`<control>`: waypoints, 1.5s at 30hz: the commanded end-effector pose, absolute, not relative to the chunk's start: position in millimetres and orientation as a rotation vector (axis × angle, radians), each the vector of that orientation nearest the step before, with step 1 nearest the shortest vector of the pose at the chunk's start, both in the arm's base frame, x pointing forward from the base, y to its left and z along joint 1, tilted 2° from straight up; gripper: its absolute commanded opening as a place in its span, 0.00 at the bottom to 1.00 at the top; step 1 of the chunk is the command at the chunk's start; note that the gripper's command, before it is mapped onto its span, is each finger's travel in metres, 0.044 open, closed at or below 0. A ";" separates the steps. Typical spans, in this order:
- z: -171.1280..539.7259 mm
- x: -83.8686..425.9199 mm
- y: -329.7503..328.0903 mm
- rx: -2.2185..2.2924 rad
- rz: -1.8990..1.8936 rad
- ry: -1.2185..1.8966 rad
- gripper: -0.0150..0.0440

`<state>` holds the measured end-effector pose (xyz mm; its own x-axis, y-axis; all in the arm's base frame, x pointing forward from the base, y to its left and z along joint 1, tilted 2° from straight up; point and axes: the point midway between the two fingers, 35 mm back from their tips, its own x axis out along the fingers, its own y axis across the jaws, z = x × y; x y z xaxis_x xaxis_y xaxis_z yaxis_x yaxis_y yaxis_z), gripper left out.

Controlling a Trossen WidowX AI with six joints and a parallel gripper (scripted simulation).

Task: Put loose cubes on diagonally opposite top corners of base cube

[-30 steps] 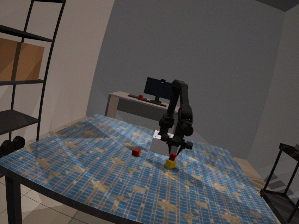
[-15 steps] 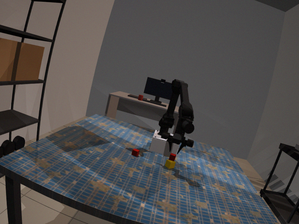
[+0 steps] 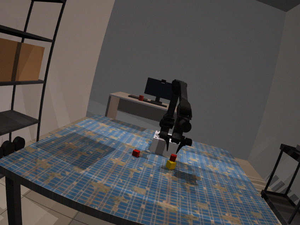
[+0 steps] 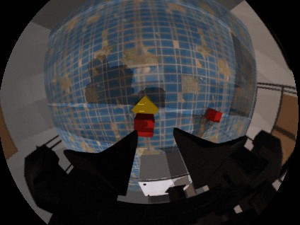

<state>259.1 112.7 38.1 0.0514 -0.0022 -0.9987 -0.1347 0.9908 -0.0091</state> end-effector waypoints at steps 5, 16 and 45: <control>47.7 275.3 71.8 -0.331 0.312 1.490 0.70; 58.6 284.5 13.5 -0.644 0.598 1.425 0.70; 78.0 269.8 -89.6 -1.190 1.090 1.211 0.70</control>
<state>268.1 -86.4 73.4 0.0528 -0.0230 -0.9983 -0.9910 0.1223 -0.0552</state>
